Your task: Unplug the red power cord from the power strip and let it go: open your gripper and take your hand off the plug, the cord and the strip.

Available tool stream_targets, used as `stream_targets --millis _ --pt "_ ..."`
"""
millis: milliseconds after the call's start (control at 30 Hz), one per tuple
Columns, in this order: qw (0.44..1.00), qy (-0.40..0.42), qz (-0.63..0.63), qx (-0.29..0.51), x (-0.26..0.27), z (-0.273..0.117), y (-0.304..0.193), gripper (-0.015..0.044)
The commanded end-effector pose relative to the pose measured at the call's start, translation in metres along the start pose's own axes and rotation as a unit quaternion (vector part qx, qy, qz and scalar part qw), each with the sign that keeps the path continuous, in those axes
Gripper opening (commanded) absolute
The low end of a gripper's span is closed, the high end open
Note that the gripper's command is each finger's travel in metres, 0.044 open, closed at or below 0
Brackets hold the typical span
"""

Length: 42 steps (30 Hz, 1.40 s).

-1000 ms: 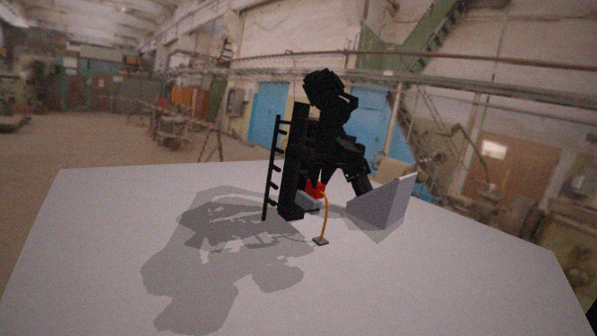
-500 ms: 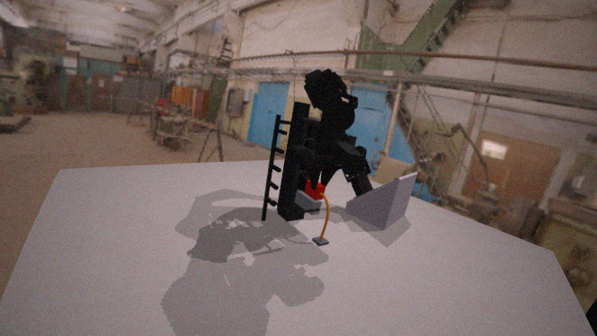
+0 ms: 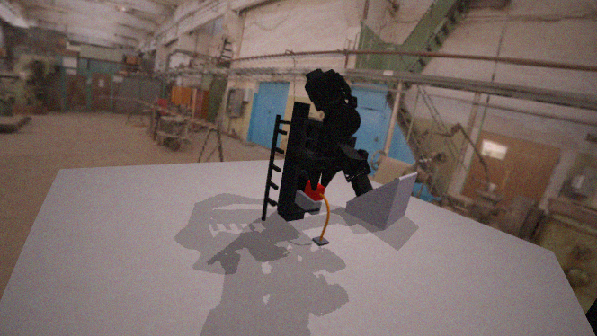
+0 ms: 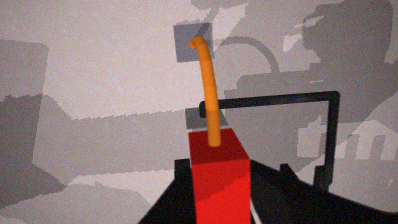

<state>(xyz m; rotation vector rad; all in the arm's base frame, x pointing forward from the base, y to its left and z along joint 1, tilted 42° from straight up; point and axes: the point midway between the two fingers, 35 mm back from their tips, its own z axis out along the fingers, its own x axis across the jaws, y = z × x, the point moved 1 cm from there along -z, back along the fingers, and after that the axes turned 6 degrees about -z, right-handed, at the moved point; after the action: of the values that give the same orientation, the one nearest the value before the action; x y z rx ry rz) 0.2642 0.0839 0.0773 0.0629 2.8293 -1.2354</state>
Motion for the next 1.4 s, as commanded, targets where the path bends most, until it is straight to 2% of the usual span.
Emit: stream_targets --millis 0,200,633,767,933,1367 --pt "0.999 -0.014 0.004 -0.052 -0.004 -0.016 0.042 0.0000" --pt "0.999 -0.014 0.004 -0.052 -0.003 -0.018 0.051 0.0000" --pt "0.999 -0.015 0.003 -0.051 -0.005 -0.010 0.037 0.0341" --pt "0.999 -0.015 0.003 -0.052 -0.008 -0.016 0.053 0.0440" --pt "0.999 -0.015 0.004 -0.053 -0.011 -0.028 0.093 0.0440" --pt "0.998 -0.015 0.004 -0.053 -0.011 -0.029 0.095 0.0440"
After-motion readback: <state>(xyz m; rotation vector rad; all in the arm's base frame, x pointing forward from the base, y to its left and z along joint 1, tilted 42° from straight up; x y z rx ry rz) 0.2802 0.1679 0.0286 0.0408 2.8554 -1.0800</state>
